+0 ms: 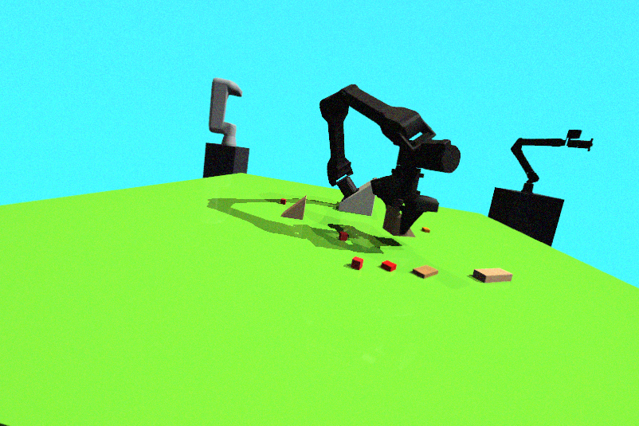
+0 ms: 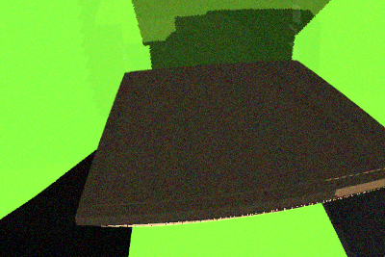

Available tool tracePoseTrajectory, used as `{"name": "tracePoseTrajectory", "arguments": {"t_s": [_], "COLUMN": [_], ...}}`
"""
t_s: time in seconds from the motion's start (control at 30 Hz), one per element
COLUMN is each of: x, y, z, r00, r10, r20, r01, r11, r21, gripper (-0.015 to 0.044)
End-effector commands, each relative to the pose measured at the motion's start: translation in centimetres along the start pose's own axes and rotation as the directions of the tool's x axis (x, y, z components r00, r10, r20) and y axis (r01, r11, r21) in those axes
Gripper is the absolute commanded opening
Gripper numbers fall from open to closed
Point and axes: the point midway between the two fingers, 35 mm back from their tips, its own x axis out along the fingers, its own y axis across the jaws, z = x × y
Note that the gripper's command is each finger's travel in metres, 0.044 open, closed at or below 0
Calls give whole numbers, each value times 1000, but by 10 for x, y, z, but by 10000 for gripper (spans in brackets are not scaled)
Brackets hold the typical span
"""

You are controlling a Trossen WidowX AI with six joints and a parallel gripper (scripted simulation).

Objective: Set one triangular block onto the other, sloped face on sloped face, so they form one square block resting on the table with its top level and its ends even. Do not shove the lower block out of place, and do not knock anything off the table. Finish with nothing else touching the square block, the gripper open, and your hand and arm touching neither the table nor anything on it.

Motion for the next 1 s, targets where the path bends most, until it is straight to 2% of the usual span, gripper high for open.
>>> {"name": "tracePoseTrajectory", "arguments": {"t_s": [0.0,0.97], "x": [0,7], "y": [1,0], "z": [-1,0], "r00": [1000,1000], "r10": [2,0], "r20": [-3,0], "r01": [-2,0], "r11": [1000,1000], "r21": [5,0], "gripper": [0,0]}}
